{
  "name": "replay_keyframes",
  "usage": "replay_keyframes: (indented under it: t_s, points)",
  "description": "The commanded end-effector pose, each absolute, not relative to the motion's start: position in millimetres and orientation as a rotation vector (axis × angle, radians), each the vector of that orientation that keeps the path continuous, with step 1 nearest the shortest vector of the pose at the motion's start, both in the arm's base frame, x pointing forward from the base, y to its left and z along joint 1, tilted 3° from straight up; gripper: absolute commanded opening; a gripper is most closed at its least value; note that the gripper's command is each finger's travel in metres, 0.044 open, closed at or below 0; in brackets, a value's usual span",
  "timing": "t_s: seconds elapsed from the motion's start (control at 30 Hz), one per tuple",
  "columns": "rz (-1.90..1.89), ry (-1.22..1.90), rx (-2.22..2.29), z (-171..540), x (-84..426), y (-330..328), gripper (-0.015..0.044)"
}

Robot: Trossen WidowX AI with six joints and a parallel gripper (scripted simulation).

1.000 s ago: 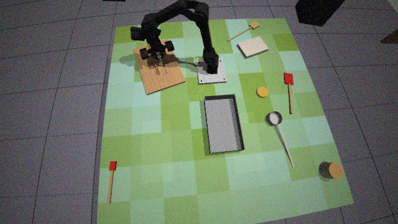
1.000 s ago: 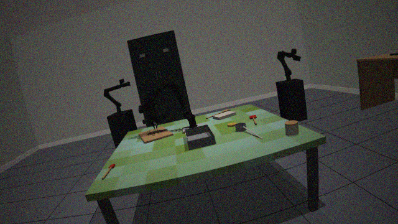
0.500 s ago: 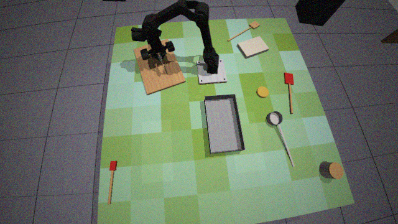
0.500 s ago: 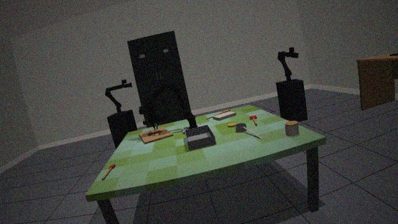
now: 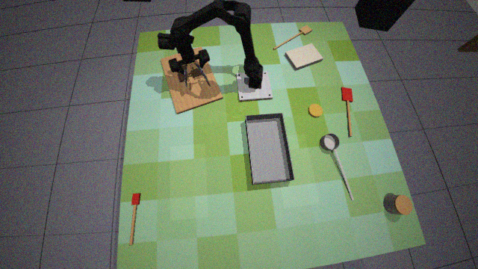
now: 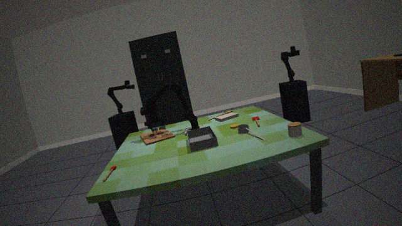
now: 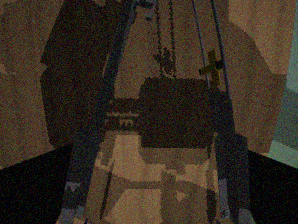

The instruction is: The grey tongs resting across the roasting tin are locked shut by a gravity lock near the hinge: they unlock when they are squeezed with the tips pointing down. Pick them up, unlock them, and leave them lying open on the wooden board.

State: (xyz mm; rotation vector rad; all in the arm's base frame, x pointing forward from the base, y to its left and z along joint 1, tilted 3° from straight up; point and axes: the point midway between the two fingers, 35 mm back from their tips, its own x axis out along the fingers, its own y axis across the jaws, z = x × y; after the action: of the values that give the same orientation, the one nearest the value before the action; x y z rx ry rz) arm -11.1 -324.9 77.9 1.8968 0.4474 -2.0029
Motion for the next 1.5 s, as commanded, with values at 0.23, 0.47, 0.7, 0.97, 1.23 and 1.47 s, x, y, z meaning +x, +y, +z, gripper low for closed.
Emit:
replay_keyframes:
  t_s: [0.23, 0.47, 0.7, 0.97, 1.23, 1.47]
  points:
    - [-2.01, 0.416, 1.884, 98.9, -25.5, -341.8, 0.044]
    - [-2.01, 0.406, 1.862, 145.6, -70.8, -374.6, 0.044]
    - [-2.015, 0.405, 1.84, 188.3, -120.6, -387.4, 0.044]
    - [-2.017, 0.405, 1.833, 201.9, -137.7, -387.2, 0.044]
    - [-2.017, 0.405, 1.833, 201.9, -137.7, -387.2, 0.044]
    - [-2.017, 0.405, 1.833, 201.9, -137.7, -387.2, 0.044]
